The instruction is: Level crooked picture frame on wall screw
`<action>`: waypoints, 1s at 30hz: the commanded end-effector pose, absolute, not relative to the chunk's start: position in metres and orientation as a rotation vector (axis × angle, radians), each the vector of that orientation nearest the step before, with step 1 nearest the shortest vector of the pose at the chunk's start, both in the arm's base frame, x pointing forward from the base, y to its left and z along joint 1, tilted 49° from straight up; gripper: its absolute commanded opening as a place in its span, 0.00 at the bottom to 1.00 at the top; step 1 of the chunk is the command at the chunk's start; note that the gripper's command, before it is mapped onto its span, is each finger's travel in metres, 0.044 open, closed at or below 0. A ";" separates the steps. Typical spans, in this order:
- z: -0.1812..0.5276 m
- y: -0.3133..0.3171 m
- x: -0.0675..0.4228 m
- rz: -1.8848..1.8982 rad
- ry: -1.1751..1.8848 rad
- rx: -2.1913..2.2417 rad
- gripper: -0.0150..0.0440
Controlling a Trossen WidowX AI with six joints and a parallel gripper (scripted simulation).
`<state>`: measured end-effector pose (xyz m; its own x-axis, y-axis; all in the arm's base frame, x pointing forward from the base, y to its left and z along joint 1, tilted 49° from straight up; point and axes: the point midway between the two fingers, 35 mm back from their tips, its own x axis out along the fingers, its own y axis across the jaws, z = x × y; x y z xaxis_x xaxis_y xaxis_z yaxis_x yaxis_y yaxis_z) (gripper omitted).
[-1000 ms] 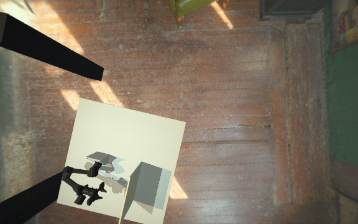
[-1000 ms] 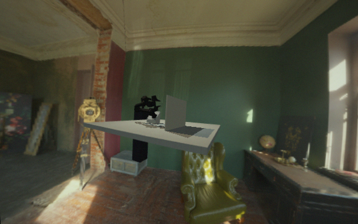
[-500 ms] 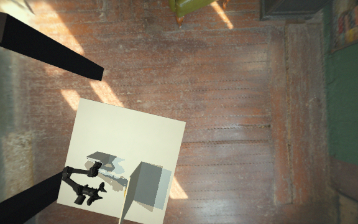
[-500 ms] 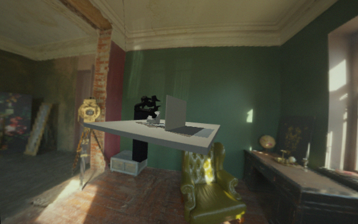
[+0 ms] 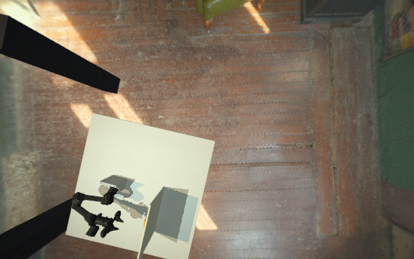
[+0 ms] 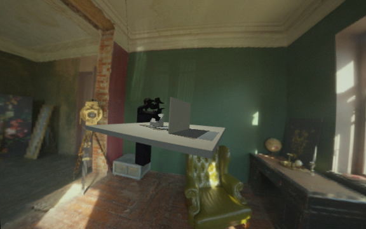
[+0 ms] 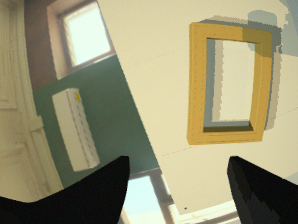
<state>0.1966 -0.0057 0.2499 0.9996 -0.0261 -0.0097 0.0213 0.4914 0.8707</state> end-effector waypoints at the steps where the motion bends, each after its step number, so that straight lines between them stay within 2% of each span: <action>1: 0.250 -0.006 0.198 -0.029 -0.005 1.057 0.69; 11: 0.229 -0.038 0.258 -0.031 -0.011 1.049 0.69; 30: 0.219 -0.035 0.264 -0.031 -0.011 1.049 0.69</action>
<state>0.2639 -0.0345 0.2203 0.9996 -0.0262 -0.0060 0.0181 0.4932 0.8697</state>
